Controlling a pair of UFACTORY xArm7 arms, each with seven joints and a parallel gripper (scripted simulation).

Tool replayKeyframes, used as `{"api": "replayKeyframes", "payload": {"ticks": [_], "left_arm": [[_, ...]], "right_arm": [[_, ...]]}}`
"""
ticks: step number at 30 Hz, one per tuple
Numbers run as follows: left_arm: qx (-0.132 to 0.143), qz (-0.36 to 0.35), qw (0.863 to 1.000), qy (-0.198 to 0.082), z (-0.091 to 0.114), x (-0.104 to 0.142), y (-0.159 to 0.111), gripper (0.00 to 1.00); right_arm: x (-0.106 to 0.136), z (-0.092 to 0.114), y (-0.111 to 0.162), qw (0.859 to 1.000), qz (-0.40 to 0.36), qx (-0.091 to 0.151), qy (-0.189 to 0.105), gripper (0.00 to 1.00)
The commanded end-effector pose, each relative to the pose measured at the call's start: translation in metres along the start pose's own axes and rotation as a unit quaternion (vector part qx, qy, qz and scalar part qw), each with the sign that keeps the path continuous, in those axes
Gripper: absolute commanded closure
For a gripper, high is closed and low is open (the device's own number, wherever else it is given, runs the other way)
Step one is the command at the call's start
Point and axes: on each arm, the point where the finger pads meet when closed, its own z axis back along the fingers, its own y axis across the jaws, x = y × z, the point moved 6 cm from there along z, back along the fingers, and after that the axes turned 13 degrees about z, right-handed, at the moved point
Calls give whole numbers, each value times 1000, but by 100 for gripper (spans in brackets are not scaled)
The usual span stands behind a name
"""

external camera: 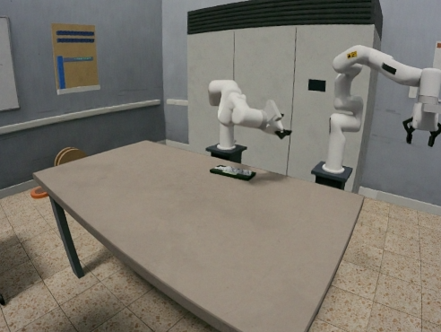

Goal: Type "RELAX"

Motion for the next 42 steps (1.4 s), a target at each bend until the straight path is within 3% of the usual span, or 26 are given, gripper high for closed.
{"api": "replayKeyframes", "payload": {"ticks": [1, 17, 34, 35, 42], "left_arm": [[-3, 45, 999, 1, 1, 12, -15, 0], [-6, 163, 987, -3, -4, 49, -50, 0], [-9, 307, 952, -7, -10, 98, -86, 0], [-10, 332, 943, -8, -11, 108, -92, 0], [-11, 388, 922, -10, -14, 129, -104, 0]], "right_arm": [[-2, 1, -1, 1000, 3, 1, -1, 0], [-2, 1, -1, 1000, 3, 1, -1, 0], [-2, 1, -1, 1000, 3, 1, -1, 0], [-2, 1, -1, 1000, 3, 1, -1, 0], [-2, 1, -1, 1000, 3, 1, -1, 0]]}}
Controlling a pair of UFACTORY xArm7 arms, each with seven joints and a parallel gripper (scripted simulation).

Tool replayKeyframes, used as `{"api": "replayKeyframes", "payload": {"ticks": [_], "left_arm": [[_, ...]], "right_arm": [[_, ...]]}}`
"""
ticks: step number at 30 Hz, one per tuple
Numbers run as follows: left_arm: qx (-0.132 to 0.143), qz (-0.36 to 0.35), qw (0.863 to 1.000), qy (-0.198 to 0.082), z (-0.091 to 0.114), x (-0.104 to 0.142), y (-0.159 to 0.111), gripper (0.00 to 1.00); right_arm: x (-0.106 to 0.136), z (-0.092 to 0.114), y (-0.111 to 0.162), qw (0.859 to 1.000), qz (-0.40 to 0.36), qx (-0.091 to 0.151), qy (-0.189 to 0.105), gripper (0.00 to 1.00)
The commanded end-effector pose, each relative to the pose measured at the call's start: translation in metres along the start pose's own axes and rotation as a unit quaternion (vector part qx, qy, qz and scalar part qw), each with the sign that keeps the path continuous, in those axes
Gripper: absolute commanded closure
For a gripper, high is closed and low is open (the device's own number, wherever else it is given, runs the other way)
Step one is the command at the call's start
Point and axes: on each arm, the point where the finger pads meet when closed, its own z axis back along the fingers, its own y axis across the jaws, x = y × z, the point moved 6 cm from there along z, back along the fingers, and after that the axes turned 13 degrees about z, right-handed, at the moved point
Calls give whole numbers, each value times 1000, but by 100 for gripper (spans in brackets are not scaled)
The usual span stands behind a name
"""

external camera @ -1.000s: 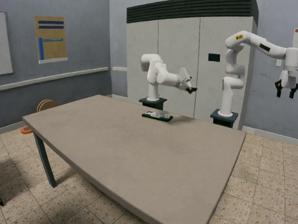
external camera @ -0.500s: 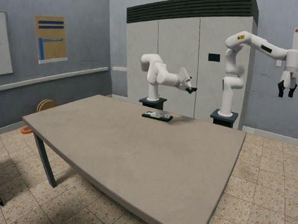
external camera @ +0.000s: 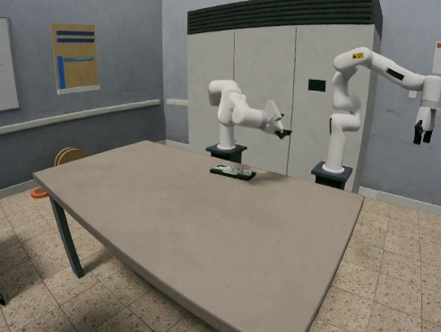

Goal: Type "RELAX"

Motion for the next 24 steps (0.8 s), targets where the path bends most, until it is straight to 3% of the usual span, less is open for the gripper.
{"api": "replayKeyframes", "payload": {"ticks": [1, 9, 24], "left_arm": [[-2, 48, 999, 2, -1, 6, -18, 0], [-3, 104, 995, 0, -4, 15, -39, 0], [-7, 254, 967, -4, -12, 44, -90, 0]], "right_arm": [[-2, 1, -1, 1000, 3, 1, -1, 0], [-2, 1, -1, 1000, 3, 1, -1, 0], [-2, 1, -1, 1000, 3, 1, -1, 0]]}}
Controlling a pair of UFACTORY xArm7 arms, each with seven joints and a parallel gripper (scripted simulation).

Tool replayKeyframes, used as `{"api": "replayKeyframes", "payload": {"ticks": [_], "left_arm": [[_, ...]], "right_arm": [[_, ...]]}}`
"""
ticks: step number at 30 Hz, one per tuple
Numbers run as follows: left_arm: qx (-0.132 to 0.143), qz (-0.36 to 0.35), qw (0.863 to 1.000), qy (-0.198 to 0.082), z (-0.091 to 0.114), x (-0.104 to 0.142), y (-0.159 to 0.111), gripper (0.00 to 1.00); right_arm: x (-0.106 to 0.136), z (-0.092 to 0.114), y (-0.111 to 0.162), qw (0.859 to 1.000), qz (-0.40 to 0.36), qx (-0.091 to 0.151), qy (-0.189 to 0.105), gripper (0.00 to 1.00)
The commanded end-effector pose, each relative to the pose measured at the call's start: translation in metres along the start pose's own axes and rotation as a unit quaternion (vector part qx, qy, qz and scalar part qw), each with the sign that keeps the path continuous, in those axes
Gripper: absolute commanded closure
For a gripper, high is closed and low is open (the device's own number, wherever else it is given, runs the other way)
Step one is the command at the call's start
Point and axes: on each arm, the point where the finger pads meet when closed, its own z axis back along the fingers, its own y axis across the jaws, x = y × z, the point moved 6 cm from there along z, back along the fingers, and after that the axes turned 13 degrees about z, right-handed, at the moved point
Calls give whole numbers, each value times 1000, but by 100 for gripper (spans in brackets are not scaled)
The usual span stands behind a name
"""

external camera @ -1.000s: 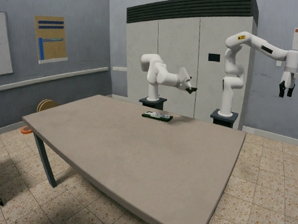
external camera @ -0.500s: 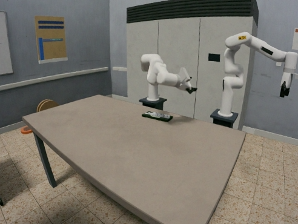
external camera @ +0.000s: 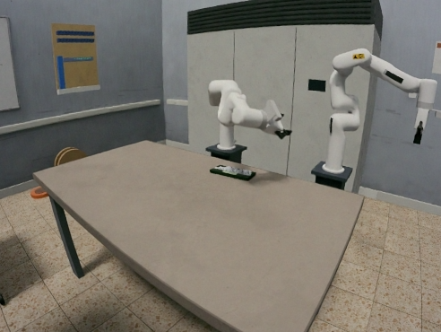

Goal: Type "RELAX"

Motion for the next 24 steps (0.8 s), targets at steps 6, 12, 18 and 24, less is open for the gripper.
{"api": "replayKeyframes", "payload": {"ticks": [6, 12, 18, 24], "left_arm": [[-1, 55, 998, 2, -2, 2, -21, 0], [-1, 58, 998, 2, -2, 2, -22, 0], [-1, 58, 998, 2, -2, 2, -22, 0], [-1, 58, 998, 2, -2, 2, -22, 0]], "right_arm": [[-2, 1, -1, 1000, 3, 1, -1, 0], [-2, 1, -1, 1000, 3, 1, -1, 0], [-2, 1, -1, 1000, 3, 1, -1, 100], [-2, 0, -1, 1000, 1, 2, -1, 100]]}}
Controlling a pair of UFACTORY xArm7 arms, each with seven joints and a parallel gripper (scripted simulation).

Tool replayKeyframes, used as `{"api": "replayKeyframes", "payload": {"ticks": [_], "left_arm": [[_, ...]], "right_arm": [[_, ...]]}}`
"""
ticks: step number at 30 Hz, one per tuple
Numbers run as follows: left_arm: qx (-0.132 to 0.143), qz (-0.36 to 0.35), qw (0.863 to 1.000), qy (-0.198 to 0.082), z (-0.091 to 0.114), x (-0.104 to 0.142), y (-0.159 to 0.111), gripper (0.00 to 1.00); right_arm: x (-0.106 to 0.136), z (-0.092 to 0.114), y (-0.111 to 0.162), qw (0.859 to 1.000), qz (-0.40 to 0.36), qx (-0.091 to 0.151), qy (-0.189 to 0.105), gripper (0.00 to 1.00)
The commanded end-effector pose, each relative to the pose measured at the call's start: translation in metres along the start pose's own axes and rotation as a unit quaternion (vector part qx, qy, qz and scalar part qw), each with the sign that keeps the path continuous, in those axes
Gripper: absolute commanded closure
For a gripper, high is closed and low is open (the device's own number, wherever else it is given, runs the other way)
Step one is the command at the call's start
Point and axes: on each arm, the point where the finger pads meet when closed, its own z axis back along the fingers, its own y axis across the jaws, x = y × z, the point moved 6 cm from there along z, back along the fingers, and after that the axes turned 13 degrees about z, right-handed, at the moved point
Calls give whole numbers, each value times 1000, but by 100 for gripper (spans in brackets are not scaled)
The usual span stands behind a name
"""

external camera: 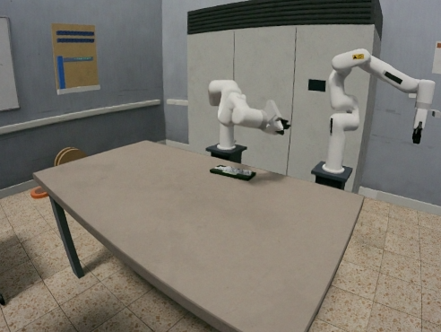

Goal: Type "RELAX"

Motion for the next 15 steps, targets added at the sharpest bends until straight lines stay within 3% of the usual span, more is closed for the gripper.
{"api": "replayKeyframes", "payload": {"ticks": [1, 15], "left_arm": [[1, 0, 1000, 2, 2, -1, 0, 0], [1, 0, 1000, 2, 2, -1, 0, 0]], "right_arm": [[-2, 0, -1, 1000, 0, 2, -2, 100], [2, -4, 3, 1000, -28, 9, -10, 100]]}}
